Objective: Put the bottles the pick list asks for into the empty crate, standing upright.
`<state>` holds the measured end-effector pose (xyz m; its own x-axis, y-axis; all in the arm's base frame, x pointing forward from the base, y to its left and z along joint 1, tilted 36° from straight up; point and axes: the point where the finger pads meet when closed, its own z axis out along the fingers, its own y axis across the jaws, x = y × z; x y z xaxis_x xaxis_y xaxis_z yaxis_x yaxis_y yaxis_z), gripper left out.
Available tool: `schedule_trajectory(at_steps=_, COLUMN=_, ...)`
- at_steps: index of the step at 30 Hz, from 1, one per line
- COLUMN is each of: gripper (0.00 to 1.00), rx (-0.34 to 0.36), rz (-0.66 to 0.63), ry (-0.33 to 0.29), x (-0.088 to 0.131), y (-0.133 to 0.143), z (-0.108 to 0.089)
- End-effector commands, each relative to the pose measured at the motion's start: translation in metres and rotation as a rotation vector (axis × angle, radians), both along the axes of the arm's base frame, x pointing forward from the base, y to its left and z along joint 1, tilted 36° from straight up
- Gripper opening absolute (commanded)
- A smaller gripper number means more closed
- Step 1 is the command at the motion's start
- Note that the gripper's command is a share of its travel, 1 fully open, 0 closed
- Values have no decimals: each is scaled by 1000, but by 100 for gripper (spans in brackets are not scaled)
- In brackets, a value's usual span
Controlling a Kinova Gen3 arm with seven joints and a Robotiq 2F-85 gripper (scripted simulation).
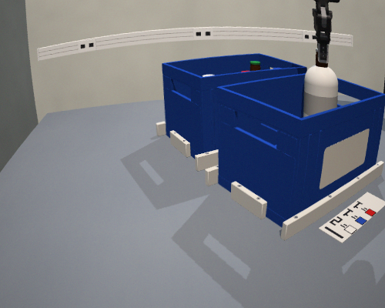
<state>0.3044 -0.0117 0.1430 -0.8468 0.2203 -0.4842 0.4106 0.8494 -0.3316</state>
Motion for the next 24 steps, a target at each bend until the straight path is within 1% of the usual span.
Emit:
schedule_trajectory(at_steps=1, gripper=10, rx=0, rz=1, ry=-1, x=1, y=-1, z=-2)
schedule_trajectory(at_steps=24, gripper=10, rx=0, rz=1, ry=-1, x=8, y=-11, z=-19)
